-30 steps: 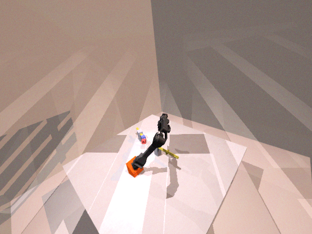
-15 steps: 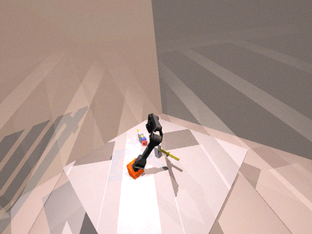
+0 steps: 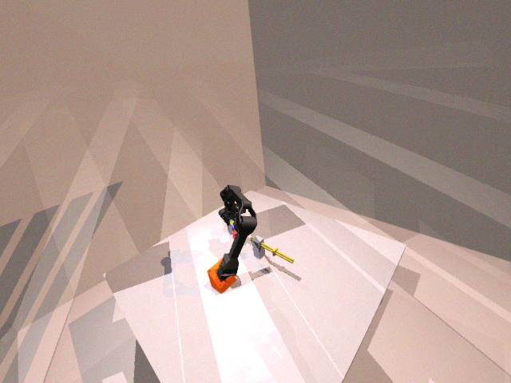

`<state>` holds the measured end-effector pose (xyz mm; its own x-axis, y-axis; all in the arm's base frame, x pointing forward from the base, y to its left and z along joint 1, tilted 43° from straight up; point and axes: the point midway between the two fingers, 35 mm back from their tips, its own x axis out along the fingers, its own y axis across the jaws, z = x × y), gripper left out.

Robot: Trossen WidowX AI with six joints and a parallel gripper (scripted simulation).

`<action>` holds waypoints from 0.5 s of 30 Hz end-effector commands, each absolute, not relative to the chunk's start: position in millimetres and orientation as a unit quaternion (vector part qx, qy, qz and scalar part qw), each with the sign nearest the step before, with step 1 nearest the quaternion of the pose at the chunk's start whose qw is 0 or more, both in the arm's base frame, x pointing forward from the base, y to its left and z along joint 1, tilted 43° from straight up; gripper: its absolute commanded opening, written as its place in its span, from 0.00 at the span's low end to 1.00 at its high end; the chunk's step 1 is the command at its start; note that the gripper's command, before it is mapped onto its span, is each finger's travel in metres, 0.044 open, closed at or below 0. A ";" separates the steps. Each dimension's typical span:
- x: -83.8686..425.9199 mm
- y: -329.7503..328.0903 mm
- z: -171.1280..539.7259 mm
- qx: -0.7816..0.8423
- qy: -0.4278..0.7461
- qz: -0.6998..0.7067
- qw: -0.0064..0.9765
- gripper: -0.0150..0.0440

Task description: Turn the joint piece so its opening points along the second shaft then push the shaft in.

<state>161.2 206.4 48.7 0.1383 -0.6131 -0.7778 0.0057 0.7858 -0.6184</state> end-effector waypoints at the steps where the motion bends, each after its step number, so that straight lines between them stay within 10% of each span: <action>1: 141.1 203.0 50.0 -0.299 0.623 -0.210 0.691 1.00; 15: 143.5 200.0 44.8 -0.366 0.652 -0.169 0.642 1.00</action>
